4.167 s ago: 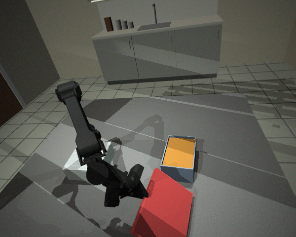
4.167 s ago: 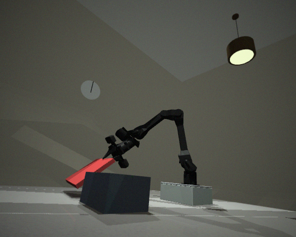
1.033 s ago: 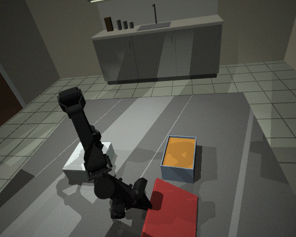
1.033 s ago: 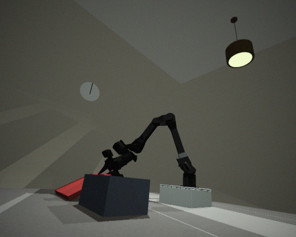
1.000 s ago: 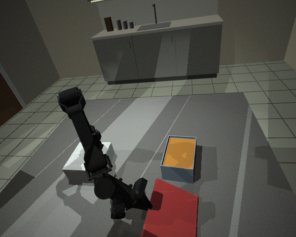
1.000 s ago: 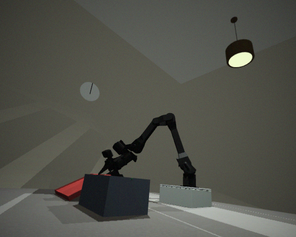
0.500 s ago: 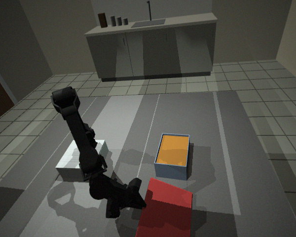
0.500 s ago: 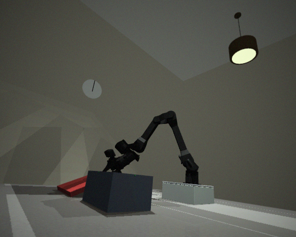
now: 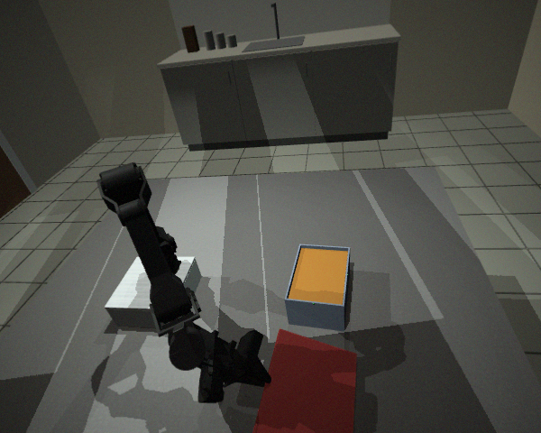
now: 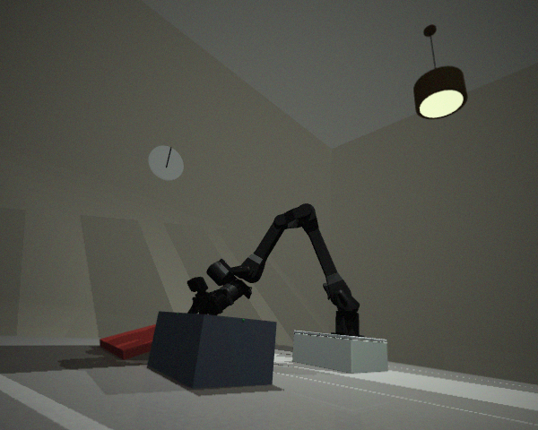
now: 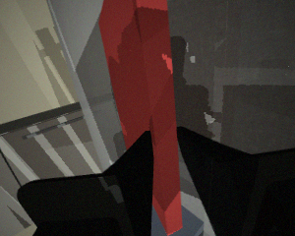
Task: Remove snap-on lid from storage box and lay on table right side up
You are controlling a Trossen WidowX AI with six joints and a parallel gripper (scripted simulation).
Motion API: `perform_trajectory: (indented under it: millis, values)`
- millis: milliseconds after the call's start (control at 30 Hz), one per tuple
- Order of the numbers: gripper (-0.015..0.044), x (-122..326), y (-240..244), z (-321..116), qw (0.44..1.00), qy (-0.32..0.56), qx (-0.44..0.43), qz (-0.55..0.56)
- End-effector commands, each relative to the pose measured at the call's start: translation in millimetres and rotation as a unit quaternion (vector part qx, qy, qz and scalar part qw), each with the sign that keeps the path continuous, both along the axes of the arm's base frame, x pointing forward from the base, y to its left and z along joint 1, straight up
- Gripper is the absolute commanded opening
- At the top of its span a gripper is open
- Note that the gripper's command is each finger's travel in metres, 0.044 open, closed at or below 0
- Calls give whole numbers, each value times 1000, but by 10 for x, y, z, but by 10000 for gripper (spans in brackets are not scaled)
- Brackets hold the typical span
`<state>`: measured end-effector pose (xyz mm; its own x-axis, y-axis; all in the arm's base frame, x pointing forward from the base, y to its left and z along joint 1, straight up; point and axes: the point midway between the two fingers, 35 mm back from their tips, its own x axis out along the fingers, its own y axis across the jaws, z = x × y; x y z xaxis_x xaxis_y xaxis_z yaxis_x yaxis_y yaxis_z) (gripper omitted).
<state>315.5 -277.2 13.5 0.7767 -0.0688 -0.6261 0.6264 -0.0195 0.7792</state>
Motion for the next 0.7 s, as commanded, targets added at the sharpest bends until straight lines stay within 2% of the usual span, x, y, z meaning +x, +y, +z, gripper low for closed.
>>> perform_trajectory:
  millis: [0, 233, 300, 500, 667]
  values:
    - [79, 6, -6, 21, 1000, 5, 2, -1]
    - [263, 6, -6, 21, 1000, 5, 2, -1]
    - [275, 6, -6, 21, 1000, 5, 2, -1]
    - [433, -112, 17, 0, 1000, 5, 2, -1]
    - [440, -213, 24, -3, 1000, 6, 2, -1]
